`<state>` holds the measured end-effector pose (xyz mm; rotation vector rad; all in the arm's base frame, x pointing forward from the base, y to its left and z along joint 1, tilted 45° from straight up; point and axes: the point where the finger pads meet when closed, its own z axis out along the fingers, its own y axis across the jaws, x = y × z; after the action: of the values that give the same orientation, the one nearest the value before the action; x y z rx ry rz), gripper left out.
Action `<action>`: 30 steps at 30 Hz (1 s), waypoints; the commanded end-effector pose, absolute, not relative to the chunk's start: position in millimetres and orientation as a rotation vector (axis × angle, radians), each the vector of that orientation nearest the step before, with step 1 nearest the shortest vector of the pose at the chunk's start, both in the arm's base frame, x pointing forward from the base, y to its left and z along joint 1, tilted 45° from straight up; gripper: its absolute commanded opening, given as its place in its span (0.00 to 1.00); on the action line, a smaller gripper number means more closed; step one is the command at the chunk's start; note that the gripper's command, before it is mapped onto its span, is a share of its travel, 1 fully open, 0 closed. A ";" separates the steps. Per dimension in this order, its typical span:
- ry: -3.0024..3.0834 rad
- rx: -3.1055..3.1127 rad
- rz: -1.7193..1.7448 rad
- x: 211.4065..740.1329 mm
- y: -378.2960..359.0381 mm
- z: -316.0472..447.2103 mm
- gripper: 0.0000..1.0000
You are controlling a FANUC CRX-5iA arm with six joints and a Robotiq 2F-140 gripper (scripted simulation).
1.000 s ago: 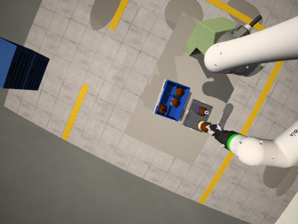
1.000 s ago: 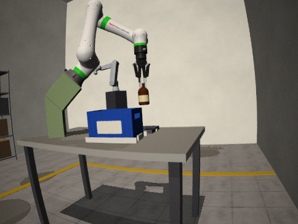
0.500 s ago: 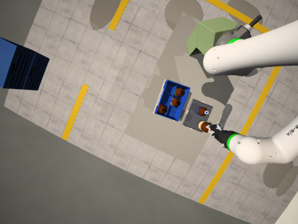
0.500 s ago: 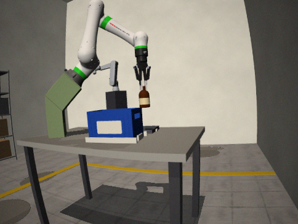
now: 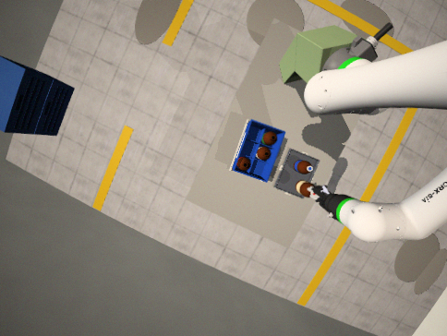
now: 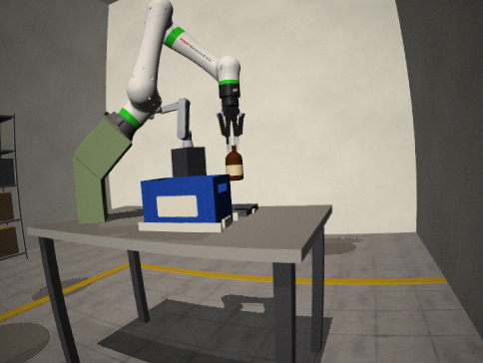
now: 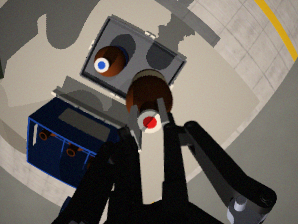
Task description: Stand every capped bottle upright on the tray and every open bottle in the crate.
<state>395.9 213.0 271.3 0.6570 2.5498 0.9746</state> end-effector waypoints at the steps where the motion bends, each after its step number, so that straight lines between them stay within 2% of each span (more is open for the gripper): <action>1: 2.549 0.657 0.975 398.3 215.7 268.1 0.00; 30: 2.549 0.657 0.975 422.1 240.8 233.1 0.00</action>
<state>420.9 239.1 235.0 0.6569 2.5496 0.9746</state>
